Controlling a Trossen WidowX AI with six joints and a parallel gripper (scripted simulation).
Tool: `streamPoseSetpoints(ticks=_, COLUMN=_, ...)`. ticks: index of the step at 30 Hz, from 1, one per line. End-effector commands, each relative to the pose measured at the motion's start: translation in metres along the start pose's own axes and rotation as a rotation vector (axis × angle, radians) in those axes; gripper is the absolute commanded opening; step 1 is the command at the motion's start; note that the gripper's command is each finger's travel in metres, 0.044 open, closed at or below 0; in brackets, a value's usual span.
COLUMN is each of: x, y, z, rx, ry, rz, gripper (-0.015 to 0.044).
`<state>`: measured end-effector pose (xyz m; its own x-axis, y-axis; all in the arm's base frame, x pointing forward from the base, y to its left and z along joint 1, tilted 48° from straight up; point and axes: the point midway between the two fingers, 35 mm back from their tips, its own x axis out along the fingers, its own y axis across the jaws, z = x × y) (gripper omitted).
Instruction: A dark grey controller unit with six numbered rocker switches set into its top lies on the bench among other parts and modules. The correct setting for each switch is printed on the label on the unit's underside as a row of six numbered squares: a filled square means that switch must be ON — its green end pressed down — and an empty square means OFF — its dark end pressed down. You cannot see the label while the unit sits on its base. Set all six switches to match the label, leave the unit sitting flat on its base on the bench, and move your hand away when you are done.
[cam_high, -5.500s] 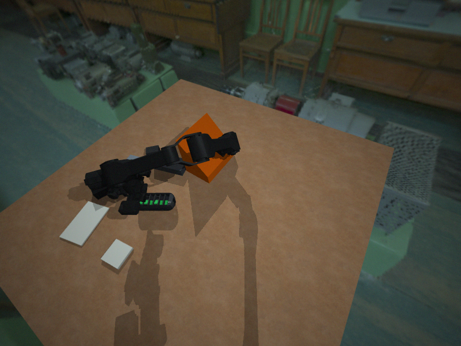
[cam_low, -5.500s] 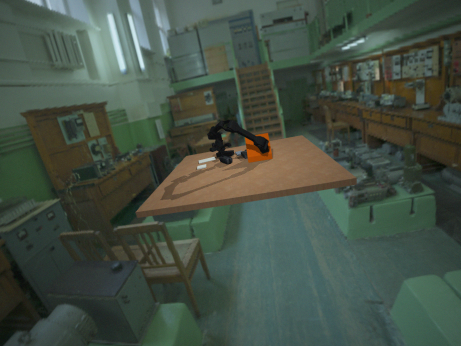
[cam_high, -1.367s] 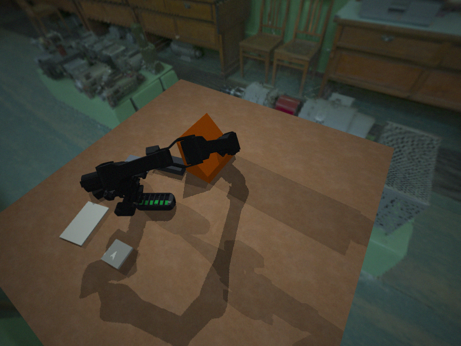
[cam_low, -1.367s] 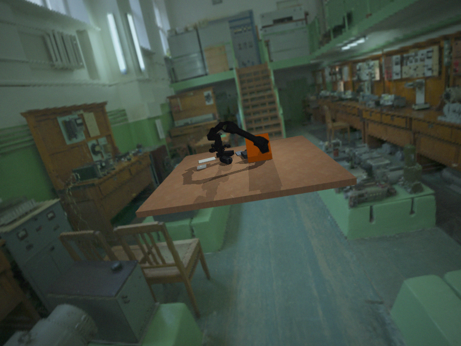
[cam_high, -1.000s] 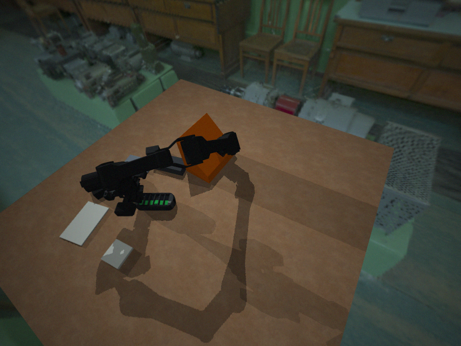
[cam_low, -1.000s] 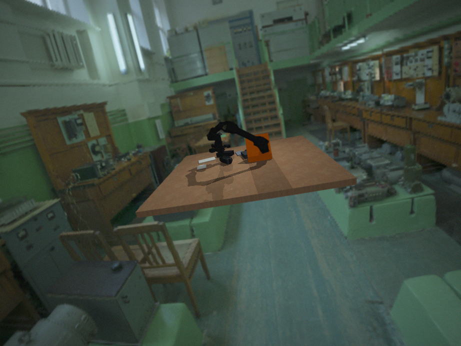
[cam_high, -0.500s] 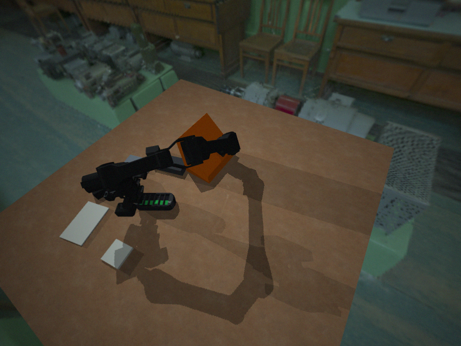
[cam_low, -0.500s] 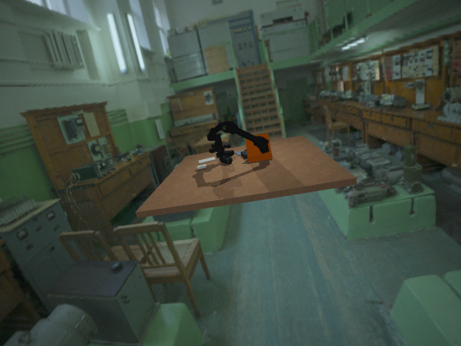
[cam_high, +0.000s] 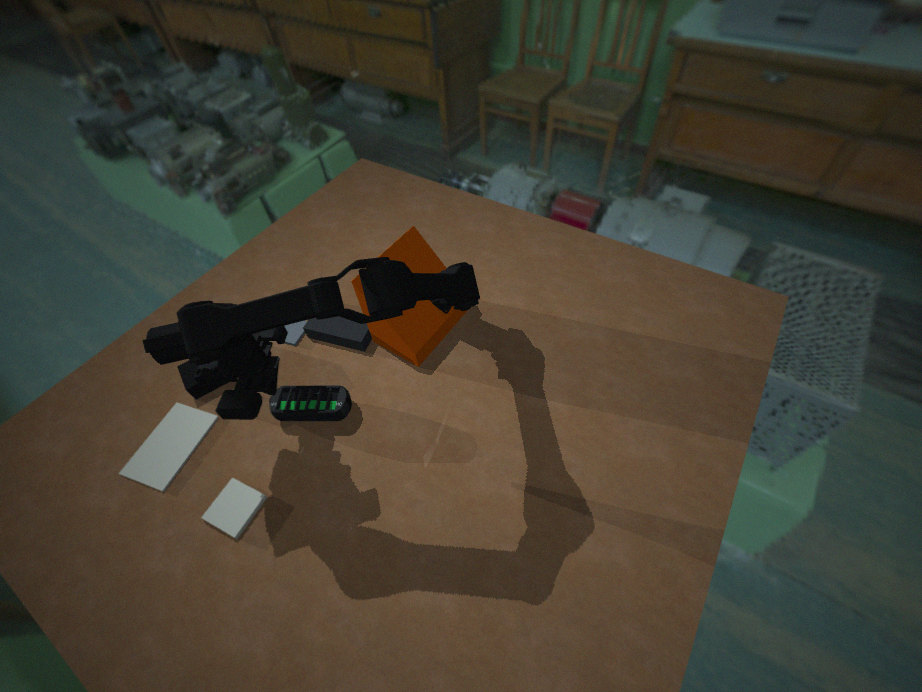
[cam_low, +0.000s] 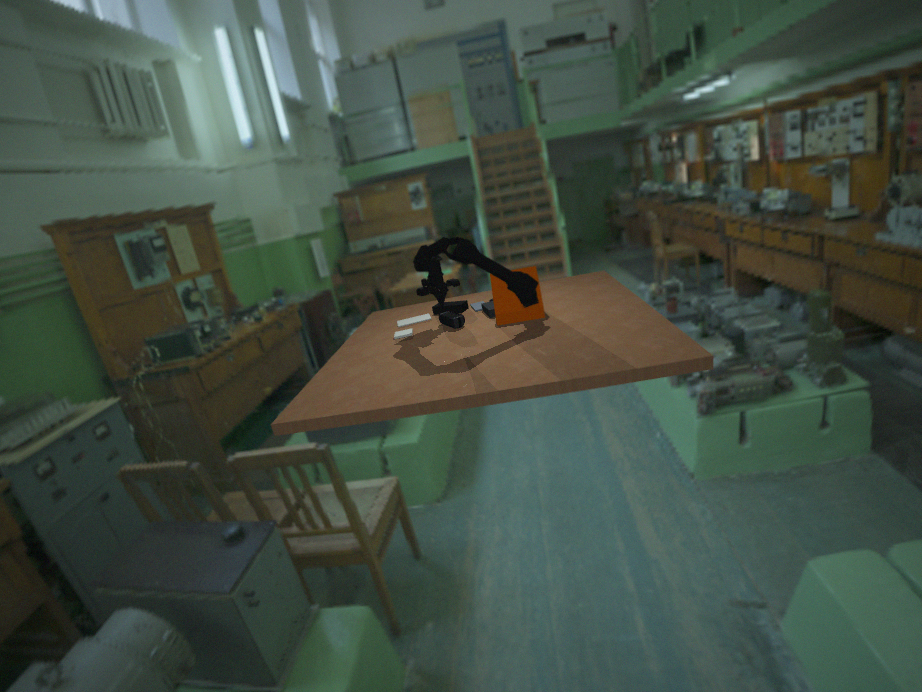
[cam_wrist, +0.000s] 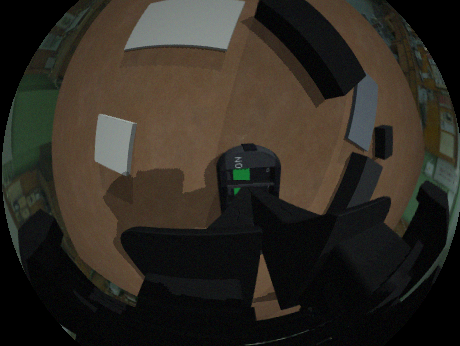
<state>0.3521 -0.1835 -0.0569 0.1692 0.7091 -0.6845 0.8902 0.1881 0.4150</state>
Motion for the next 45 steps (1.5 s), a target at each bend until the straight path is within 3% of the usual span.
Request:
streamPoseSetpoints(ticks=1, x=-0.002, y=0.000, z=-0.010, rx=-0.010, ry=0.007, rz=-0.010, gripper=0.0000)
streamPoseSetpoints(ticks=9, x=-0.004, y=-0.010, z=-0.051, rx=-0.008, ry=0.009, rz=-0.011, gripper=0.0000)
streamPoseSetpoints(ticks=45, x=-0.005, y=-0.009, z=-0.051, rx=-0.008, ry=0.009, rz=-0.011, gripper=0.0000)
